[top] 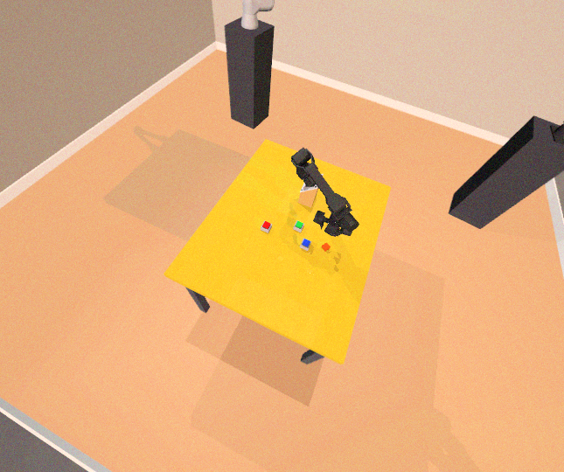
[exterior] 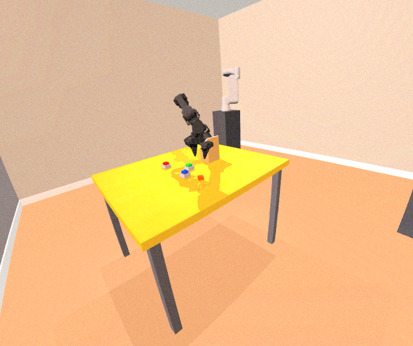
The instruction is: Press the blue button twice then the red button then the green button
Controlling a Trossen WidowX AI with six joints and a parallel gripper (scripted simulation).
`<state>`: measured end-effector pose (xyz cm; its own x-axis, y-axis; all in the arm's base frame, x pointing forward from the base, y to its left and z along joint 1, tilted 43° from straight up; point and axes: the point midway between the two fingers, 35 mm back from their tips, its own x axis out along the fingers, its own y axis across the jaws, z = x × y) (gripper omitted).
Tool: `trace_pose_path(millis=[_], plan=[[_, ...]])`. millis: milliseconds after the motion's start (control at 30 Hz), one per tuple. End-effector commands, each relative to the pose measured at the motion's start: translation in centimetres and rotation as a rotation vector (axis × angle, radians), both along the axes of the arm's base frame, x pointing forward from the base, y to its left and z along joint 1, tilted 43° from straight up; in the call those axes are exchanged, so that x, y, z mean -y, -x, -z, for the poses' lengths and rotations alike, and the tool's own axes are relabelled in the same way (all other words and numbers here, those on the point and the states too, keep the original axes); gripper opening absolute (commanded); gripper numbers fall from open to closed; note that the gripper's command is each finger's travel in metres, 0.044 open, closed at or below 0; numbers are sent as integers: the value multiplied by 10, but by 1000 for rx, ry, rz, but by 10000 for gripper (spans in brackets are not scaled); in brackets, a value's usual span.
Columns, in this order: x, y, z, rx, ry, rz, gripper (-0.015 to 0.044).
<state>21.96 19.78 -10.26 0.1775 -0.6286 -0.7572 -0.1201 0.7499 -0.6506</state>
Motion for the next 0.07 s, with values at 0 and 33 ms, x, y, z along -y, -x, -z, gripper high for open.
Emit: trace_pose_path(millis=[0,33], plan=[[-11,7,8,-2,10,13,400],[-11,7,8,-2,10,13,400]])
